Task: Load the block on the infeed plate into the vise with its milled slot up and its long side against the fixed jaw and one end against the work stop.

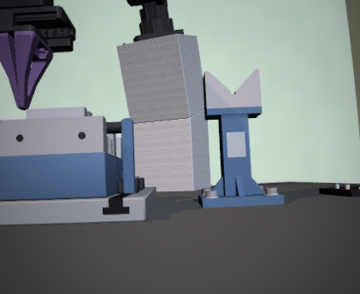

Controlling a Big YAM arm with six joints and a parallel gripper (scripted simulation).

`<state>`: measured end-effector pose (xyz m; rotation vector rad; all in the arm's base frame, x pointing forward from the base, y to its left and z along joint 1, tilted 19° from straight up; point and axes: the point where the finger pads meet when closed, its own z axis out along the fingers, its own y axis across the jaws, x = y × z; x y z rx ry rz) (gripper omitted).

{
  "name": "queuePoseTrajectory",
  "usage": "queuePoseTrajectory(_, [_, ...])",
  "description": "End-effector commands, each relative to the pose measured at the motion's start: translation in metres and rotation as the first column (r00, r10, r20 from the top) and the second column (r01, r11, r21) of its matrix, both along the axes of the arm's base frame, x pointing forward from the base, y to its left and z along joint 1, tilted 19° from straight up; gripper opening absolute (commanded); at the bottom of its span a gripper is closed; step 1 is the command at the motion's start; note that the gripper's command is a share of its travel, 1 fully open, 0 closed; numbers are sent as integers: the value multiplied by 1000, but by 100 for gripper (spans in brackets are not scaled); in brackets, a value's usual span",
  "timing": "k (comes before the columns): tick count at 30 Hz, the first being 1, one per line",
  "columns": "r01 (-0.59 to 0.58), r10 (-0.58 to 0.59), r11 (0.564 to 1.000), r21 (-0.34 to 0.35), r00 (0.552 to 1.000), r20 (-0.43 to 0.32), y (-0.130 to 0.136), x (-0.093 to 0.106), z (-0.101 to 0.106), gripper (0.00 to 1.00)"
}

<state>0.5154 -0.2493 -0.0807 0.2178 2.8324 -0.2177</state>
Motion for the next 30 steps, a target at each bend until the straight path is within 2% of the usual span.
queuePoseTrajectory(1, [12,-11,1000,-6,1000,21,-10,5,6,0])
queuePoseTrajectory(30, [4,-3,1000,-8,1000,20,-10,5,7,0])
